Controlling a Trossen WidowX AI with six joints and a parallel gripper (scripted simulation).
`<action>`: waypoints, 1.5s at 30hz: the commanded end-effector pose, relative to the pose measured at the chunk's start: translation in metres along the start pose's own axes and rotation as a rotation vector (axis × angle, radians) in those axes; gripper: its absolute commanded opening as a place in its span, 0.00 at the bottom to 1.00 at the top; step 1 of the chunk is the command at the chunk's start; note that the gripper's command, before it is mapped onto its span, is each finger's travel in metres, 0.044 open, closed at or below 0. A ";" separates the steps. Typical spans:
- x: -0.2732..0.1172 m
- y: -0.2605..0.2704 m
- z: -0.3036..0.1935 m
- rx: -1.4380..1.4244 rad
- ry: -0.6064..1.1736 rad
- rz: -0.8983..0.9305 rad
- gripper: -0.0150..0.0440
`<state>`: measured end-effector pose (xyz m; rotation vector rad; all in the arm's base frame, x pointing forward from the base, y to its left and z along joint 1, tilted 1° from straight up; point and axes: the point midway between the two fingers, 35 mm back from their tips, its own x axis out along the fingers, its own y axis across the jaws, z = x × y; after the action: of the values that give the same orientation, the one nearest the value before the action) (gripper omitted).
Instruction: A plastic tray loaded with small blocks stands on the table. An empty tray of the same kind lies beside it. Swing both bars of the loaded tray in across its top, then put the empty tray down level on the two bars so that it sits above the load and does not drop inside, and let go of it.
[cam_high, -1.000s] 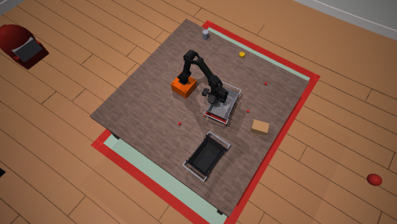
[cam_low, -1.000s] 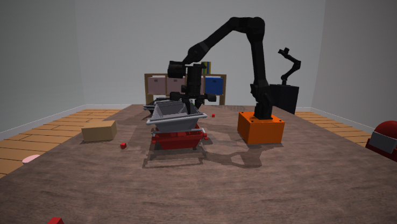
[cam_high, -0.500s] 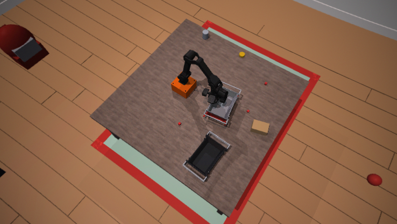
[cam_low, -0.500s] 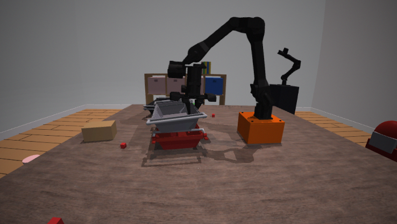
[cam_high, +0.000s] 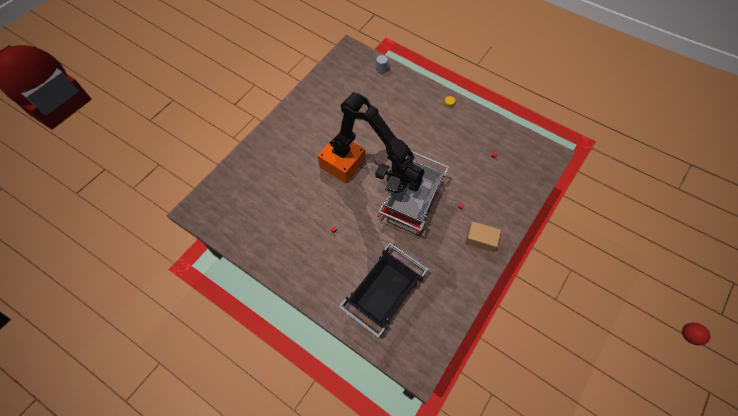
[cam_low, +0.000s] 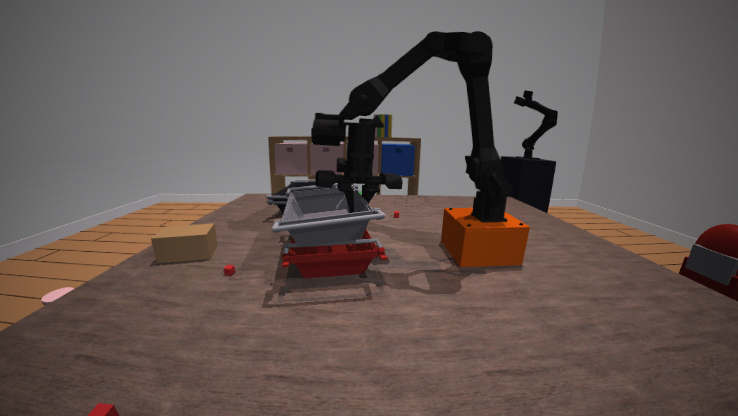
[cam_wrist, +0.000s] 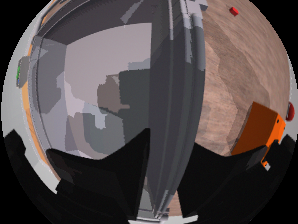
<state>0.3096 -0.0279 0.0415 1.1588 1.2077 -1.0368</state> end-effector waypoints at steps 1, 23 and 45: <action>0.008 -0.011 -0.001 -0.002 0.002 -0.044 0.25; 0.008 -0.011 -0.001 -0.002 0.002 -0.044 0.58; 0.006 -0.009 -0.001 0.001 0.002 -0.035 1.00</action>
<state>0.3011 -0.0280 0.0349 1.1429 1.2340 -1.0626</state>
